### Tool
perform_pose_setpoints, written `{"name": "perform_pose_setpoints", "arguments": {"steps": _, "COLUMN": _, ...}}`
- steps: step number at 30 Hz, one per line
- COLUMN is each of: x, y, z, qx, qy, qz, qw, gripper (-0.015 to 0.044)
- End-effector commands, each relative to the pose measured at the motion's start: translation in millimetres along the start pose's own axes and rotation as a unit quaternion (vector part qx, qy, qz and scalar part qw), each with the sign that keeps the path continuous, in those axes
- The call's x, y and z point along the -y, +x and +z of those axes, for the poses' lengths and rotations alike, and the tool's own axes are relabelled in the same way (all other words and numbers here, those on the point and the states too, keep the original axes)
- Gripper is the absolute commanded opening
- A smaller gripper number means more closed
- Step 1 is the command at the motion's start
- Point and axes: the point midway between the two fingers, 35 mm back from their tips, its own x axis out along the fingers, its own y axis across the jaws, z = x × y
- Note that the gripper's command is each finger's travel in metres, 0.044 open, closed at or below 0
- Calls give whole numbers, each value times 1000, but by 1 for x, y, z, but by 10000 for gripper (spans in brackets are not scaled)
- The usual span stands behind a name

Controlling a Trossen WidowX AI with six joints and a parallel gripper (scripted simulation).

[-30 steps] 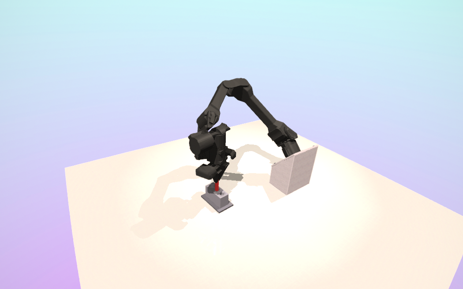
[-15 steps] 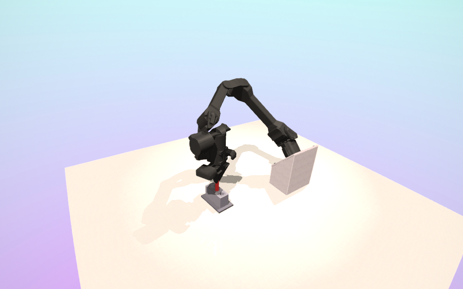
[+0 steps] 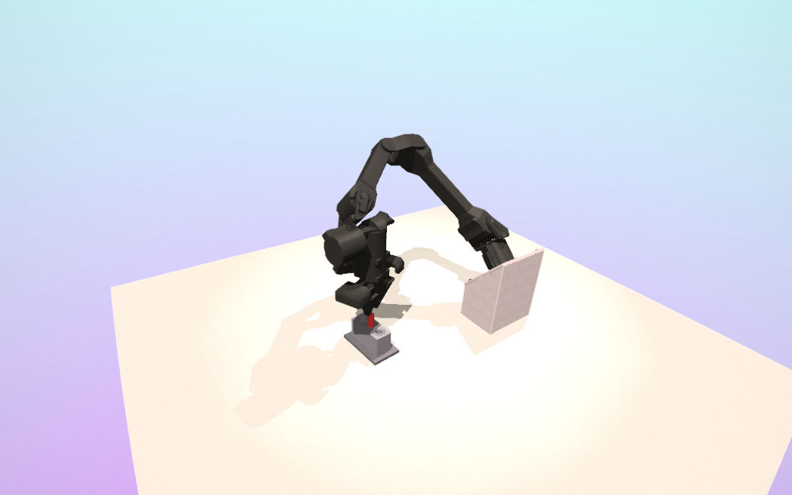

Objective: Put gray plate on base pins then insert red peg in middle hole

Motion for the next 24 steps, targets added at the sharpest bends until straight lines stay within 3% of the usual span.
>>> {"name": "perform_pose_setpoints", "arguments": {"steps": 1, "x": 0, "y": -2, "z": 0, "qx": 1, "qy": -1, "qz": 0, "qw": 1000, "gripper": 150}}
{"name": "perform_pose_setpoints", "arguments": {"steps": 24, "x": 2, "y": -17, "z": 0, "qx": 2, "qy": -1, "qz": 0, "qw": 1000, "gripper": 150}}
